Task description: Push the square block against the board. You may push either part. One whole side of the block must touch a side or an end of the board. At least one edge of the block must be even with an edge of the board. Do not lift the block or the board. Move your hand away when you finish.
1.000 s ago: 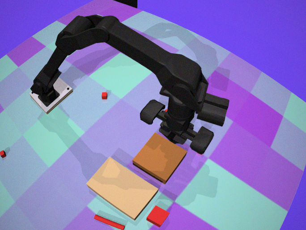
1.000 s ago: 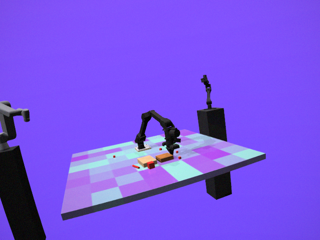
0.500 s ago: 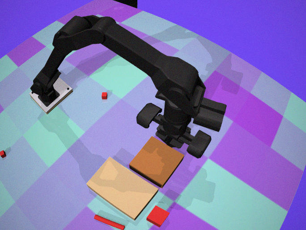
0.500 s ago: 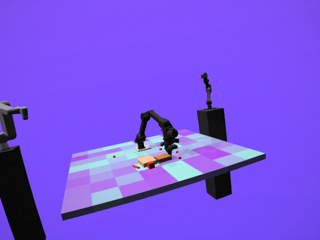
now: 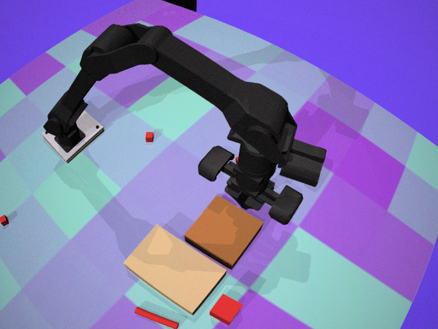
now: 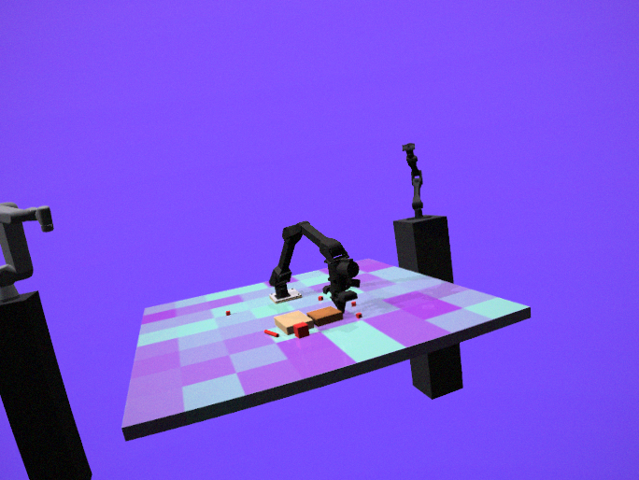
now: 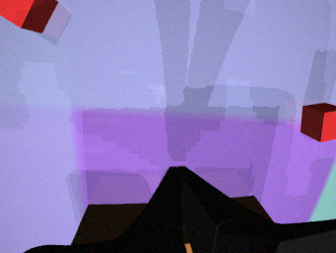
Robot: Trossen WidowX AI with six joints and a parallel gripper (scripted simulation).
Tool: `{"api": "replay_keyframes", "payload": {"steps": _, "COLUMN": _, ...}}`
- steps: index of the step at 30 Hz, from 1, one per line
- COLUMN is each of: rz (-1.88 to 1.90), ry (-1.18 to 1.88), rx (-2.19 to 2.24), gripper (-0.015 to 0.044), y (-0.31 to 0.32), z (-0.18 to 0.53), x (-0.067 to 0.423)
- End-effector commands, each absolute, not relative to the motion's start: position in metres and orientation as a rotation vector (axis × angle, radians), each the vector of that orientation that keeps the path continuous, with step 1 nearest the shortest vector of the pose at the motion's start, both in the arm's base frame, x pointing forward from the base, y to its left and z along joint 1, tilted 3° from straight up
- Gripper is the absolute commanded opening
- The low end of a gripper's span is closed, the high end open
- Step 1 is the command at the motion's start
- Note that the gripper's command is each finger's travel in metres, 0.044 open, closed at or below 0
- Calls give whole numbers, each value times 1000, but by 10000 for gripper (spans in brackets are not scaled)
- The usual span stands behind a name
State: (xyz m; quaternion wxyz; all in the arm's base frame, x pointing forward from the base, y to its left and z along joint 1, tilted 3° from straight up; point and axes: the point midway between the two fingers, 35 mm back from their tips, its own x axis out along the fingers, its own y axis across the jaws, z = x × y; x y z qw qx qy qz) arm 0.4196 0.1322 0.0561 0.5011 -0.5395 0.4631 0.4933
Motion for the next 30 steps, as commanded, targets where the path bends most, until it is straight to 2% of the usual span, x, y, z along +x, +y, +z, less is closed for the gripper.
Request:
{"api": "replay_keyframes", "payload": {"steps": 1, "rz": 1188, "ry": 1118, "rx": -1307, "gripper": 0, "y": 140, "z": 57, "x": 420}}
{"api": "replay_keyframes", "payload": {"steps": 20, "rz": 1190, "ry": 1116, "rx": -1305, "gripper": 0, "y": 170, "z": 57, "x": 418}}
{"api": "replay_keyframes", "payload": {"steps": 26, "rz": 1190, "ry": 1116, "rx": -1305, "gripper": 0, "y": 166, "z": 110, "x": 414}}
{"api": "replay_keyframes", "payload": {"steps": 30, "rz": 1190, "ry": 1116, "rx": -1305, "gripper": 0, "y": 166, "z": 112, "x": 414}}
